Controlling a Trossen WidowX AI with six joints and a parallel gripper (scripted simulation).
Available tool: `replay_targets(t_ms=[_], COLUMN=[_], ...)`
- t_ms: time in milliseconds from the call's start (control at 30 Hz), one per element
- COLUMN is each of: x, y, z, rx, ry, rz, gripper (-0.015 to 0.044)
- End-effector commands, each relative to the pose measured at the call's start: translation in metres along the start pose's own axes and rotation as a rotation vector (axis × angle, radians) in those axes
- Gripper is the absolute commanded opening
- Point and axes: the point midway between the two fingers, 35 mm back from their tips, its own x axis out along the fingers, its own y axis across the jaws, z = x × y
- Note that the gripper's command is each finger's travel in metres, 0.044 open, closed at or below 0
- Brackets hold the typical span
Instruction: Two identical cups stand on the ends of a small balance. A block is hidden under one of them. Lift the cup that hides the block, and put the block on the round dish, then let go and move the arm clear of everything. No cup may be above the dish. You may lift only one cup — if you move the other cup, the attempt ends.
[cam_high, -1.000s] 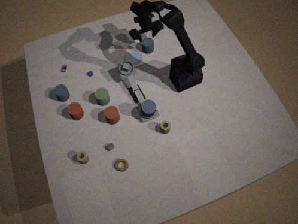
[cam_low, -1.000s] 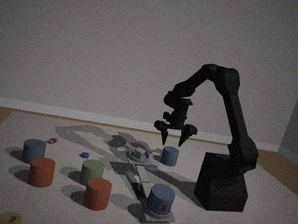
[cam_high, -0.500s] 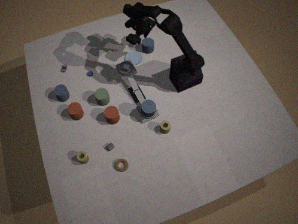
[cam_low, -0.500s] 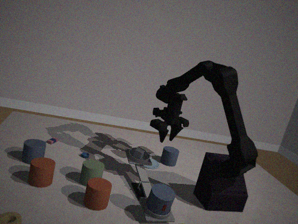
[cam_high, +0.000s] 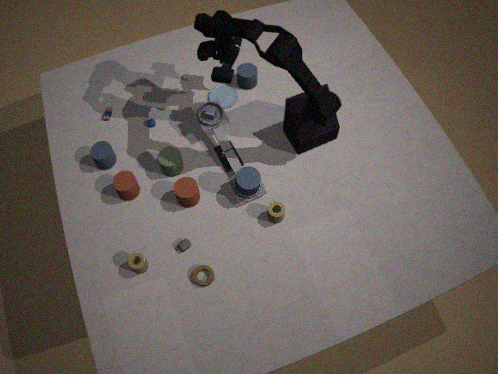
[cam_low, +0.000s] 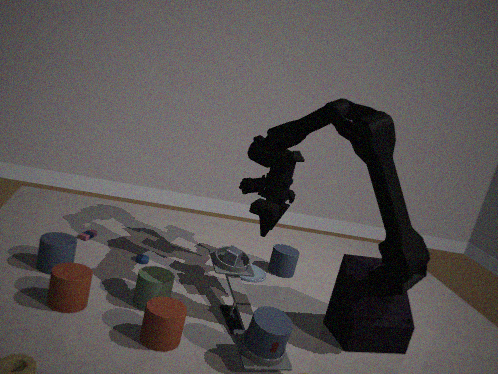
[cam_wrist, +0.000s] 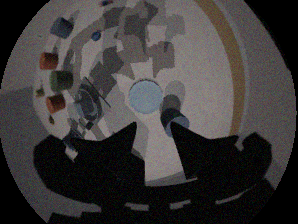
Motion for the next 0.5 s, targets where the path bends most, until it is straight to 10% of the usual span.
replay_targets(t_ms=[0,467], x=[-0.006,-0.016], y=[0.012,0.058], z=[0.007,0.019], rx=[-0.132,-0.617], ry=[-0.012,-0.021], rz=[0.005,0.023], gripper=[0.026,0.026])
